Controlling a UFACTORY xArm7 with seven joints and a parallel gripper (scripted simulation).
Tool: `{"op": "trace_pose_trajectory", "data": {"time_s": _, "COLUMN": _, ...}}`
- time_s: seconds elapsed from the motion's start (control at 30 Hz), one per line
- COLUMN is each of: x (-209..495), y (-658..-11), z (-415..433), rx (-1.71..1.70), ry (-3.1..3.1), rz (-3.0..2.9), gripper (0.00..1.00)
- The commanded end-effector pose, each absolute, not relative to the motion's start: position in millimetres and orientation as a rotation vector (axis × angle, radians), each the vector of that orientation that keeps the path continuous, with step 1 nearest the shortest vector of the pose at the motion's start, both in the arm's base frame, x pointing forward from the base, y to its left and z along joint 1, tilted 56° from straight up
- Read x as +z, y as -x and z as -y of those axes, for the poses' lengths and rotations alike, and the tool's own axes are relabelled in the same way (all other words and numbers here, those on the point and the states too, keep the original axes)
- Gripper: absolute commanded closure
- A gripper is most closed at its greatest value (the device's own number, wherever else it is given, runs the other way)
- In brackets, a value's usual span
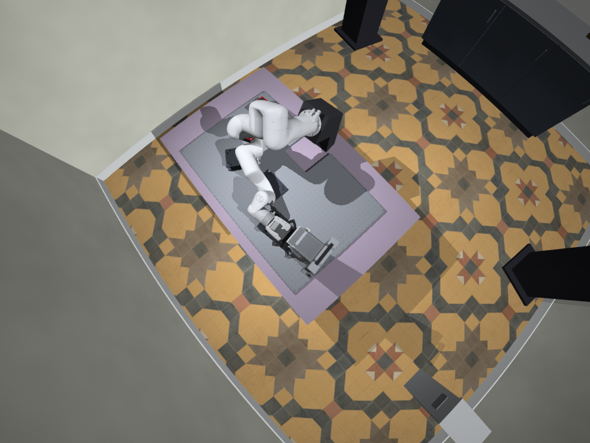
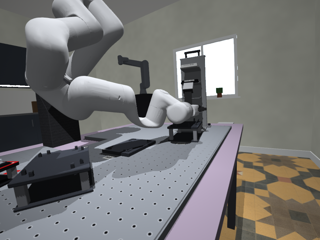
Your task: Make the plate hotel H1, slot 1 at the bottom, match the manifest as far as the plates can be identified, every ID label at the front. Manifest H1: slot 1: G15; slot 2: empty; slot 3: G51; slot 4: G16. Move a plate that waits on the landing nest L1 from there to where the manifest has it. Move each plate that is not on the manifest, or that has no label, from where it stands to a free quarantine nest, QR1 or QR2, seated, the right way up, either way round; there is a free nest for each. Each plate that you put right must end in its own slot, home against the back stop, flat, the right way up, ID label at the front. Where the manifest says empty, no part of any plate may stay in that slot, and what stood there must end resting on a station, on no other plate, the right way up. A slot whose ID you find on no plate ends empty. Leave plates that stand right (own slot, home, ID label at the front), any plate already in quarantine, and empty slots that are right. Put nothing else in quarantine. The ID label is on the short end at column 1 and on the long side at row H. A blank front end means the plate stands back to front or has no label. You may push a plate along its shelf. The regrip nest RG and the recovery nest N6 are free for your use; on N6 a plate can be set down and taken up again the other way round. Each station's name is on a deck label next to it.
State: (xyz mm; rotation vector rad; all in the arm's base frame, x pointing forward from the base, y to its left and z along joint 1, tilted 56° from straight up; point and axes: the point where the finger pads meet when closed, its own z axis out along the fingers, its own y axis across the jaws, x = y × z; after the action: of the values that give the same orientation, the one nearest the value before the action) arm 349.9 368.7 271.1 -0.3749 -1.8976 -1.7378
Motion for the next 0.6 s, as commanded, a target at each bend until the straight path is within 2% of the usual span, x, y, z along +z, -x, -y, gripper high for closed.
{"op": "trace_pose_trajectory", "data": {"time_s": 0.0, "x": 272.0, "y": -348.3, "z": -370.7, "rx": -1.738, "ry": 0.371, "rz": 1.898, "gripper": 1.0}}
{"op": "trace_pose_trajectory", "data": {"time_s": 0.57, "x": 272.0, "y": -347.7, "z": -373.5, "rx": -1.738, "ry": 0.371, "rz": 1.898, "gripper": 1.0}}
